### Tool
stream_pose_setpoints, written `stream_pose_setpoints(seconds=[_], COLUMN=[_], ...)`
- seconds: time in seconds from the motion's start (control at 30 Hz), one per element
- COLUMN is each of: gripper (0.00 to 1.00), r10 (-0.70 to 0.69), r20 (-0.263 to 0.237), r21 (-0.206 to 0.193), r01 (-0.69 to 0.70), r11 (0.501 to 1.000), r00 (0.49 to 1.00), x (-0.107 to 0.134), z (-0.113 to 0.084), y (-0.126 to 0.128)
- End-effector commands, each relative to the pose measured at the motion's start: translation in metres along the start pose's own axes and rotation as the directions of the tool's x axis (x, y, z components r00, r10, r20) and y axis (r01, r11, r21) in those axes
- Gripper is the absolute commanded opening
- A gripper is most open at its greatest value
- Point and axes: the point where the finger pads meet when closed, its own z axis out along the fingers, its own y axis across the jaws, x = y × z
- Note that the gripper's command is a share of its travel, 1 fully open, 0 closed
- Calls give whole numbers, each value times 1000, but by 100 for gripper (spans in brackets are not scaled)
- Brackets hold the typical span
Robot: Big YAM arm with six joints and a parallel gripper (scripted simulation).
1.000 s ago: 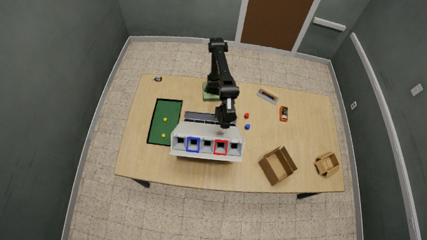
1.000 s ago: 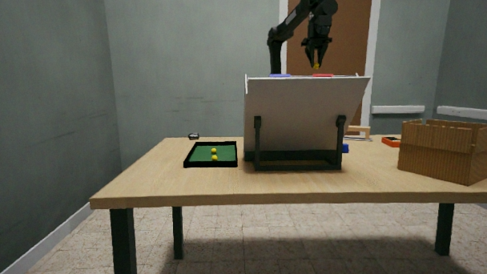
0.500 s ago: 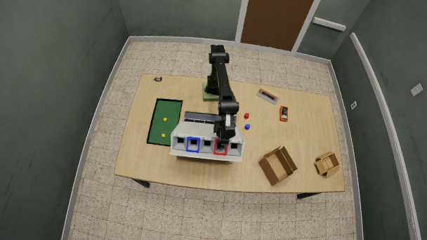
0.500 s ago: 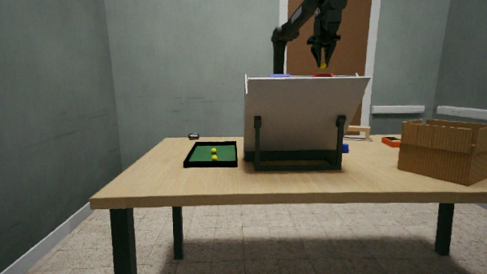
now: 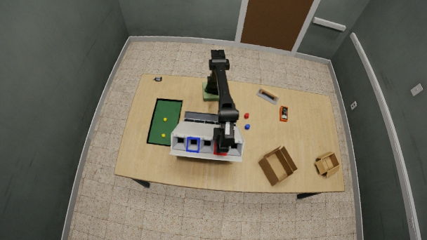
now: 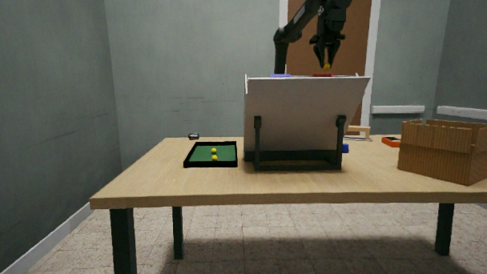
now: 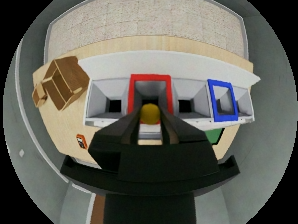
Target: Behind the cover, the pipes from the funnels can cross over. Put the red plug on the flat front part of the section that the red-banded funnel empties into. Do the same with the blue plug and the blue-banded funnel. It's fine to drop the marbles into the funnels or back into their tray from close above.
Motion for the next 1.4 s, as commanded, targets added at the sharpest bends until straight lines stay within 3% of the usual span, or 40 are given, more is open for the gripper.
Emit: stream_pose_setpoints(seconds=[0.0,1.17,1.23,1.37], gripper=[0,0,0,0], r10=[7,8,7,7], r20=[39,54,38,47], r21=[-7,-9,-7,-8], r01=[-7,-8,-7,-7], r11=[1000,1000,1000,1000], r00=[999,998,999,999], x=[-15,-13,-4,-2], z=[-22,-29,-13,-12], y=[-8,-8,-9,-9])
